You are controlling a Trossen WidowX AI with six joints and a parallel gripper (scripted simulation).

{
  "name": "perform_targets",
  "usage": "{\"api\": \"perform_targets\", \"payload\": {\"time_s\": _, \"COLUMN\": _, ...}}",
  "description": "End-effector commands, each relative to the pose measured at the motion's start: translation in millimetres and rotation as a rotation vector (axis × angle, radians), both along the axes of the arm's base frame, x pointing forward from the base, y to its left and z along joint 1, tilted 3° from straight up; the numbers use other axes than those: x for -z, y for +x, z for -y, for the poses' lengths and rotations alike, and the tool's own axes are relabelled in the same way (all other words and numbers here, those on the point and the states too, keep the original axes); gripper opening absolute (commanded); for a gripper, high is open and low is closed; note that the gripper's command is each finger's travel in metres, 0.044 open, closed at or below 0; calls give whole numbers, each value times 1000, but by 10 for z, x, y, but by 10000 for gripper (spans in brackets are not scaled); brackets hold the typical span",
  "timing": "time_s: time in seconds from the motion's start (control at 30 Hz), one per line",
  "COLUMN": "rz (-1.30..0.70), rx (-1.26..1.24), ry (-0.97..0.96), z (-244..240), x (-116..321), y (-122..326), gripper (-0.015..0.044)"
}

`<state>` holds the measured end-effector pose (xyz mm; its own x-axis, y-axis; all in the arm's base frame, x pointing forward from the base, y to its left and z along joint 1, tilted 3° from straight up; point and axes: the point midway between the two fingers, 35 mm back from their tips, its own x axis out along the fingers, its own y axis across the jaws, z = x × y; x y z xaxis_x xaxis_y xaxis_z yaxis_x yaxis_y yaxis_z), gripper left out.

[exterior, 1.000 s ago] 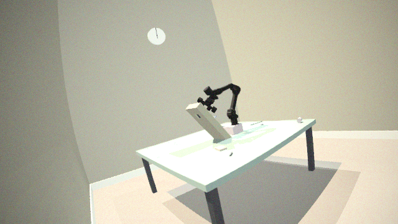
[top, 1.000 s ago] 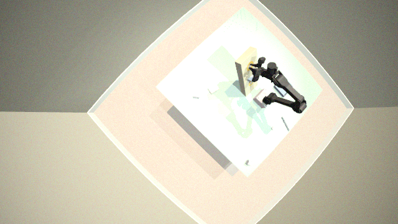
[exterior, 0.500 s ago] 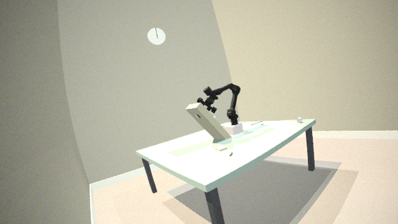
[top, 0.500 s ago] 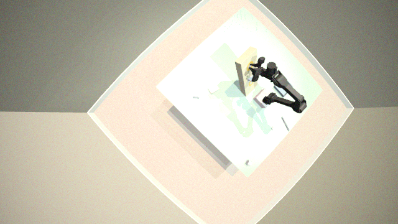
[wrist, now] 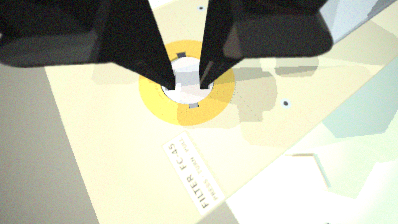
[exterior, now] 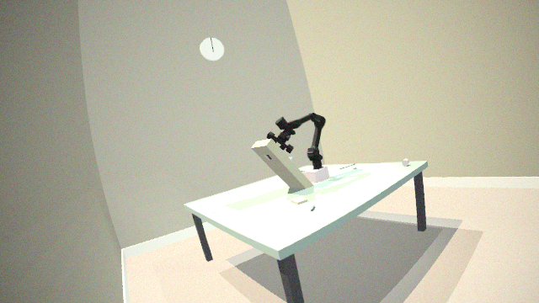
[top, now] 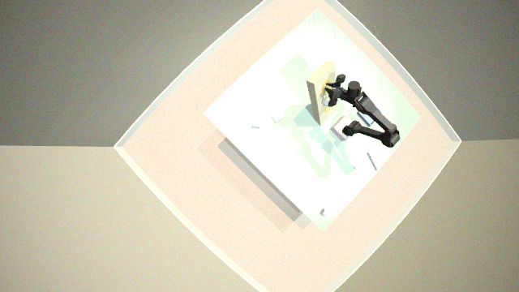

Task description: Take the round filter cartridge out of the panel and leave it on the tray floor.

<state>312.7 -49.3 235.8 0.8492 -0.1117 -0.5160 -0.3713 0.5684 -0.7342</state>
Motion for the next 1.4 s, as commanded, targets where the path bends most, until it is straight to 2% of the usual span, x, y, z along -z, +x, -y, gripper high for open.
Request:
{"api": "perform_targets", "payload": {"time_s": 0.0, "rz": -2, "rx": 0, "ry": 0, "z": 1, "x": 5, "y": 3, "gripper": 92}}
{"api": "perform_targets", "payload": {"time_s": 0.2, "rz": -2, "rx": 0, "ry": 0, "z": 1, "x": 5, "y": 3, "gripper": 52}}
{"api": "perform_targets", "payload": {"time_s": 0.27, "rz": -2, "rx": 0, "ry": 0, "z": 1, "x": 5, "y": 3, "gripper": 0}}
{"api": "perform_targets", "payload": {"time_s": 0.43, "rz": 5, "rx": 35, "ry": 55, "z": 7, "x": 18, "y": 24, "gripper": 0}}
{"api": "perform_targets", "payload": {"time_s": 1.37, "rz": 114, "rx": 537, "ry": 874, "z": 15, "x": 39, "y": 60, "gripper": 0}}
